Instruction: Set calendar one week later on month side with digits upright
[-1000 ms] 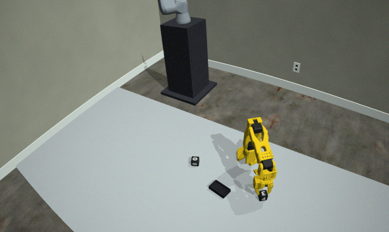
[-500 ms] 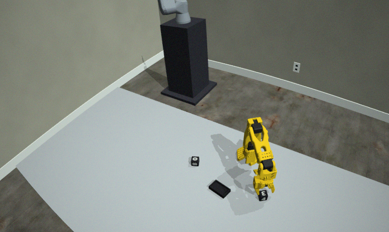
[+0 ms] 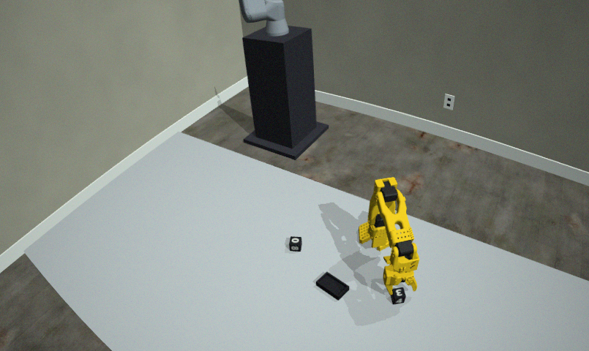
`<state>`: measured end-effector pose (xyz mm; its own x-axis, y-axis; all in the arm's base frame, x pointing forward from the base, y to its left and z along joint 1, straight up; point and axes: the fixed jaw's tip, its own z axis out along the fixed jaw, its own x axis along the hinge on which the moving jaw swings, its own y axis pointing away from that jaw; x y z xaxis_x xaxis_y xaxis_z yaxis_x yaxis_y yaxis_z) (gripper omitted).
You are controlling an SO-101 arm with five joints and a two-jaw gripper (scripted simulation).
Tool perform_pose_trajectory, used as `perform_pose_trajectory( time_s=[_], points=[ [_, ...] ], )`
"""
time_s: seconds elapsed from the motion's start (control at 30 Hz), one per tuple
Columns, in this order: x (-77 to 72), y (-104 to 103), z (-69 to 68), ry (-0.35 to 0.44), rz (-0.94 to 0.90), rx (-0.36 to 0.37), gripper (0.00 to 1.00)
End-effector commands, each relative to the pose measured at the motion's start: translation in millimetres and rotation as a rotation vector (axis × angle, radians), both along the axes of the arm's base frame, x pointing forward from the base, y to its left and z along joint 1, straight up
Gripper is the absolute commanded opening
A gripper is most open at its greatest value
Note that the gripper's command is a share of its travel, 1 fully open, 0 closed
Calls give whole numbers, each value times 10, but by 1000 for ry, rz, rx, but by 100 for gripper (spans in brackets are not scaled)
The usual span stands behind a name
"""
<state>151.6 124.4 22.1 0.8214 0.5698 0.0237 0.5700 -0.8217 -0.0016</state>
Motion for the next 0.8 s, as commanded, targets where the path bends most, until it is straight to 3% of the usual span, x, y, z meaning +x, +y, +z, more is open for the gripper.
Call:
perform_pose_trajectory(
  time_s=[0.0, 0.5, 0.77],
  points=[
    [45, 27, 119, -21, 0, 20, 36],
    [29, 13, 550, -21, 0, 20, 36],
    [17, 2, 623, -21, 0, 20, 36]
  ],
)
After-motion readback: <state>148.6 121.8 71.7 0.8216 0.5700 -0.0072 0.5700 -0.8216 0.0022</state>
